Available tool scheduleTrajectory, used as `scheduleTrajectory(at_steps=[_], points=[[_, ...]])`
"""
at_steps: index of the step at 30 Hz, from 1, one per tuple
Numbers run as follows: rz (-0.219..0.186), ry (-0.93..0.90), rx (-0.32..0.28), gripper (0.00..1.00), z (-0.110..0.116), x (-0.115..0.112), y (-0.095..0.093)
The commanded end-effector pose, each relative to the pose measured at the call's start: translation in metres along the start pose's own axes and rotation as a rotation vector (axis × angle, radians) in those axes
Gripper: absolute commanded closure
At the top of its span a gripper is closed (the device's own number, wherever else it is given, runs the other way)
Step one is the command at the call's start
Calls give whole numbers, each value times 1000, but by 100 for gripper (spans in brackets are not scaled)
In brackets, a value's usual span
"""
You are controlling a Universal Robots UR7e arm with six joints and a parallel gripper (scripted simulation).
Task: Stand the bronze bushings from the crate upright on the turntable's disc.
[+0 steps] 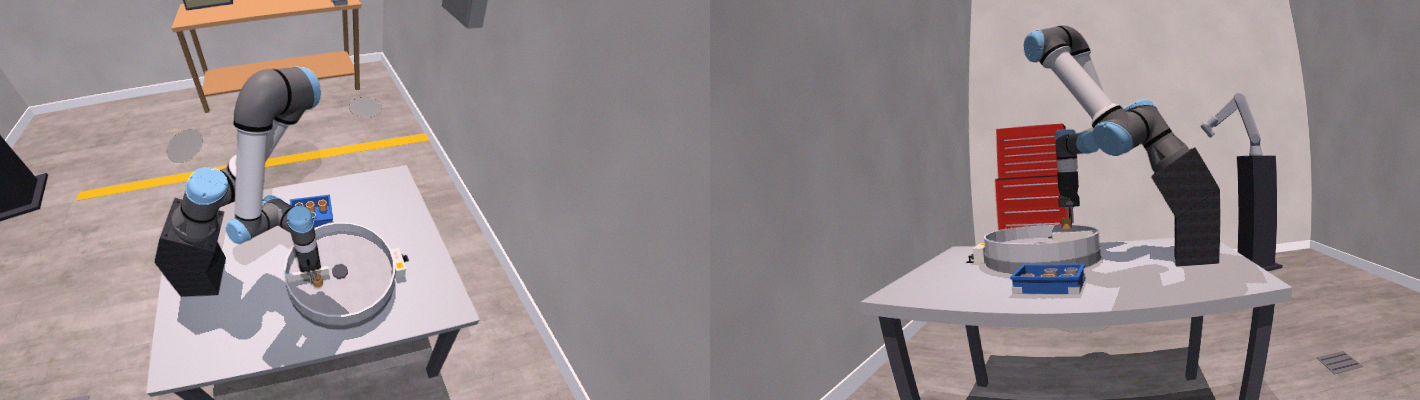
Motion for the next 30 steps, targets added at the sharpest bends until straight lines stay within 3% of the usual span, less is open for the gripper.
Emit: scheduleTrajectory(at_steps=[1,16,30], points=[[-1,1,2,100,-1,-1,0],[-1,2,2,100,-2,-2,-3],[-1,2,2,100,-2,-2,-20]])
Point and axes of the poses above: the point where the finger pads meet when closed, its own y axis back along the fingers, its own x axis across the jaws, z = x × y, the point moved 2 cm from there along y, back along the fingers, and after that the axes turned 14 degrees about y, right-handed, at the moved point
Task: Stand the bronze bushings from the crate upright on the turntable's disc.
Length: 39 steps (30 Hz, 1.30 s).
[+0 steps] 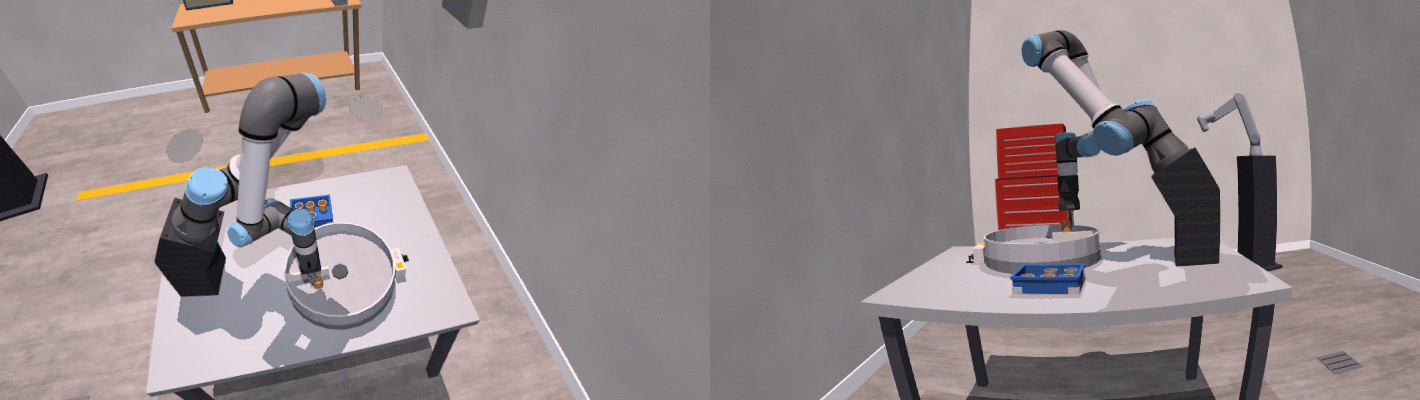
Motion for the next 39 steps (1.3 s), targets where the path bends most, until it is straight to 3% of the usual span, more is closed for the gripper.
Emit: scheduleTrajectory(at_steps=[1,16,39], points=[[-2,2,6,100,-2,-2,-8],[-2,1,6,100,-2,-2,-31],[-2,0,5,100,-2,-1,-34]])
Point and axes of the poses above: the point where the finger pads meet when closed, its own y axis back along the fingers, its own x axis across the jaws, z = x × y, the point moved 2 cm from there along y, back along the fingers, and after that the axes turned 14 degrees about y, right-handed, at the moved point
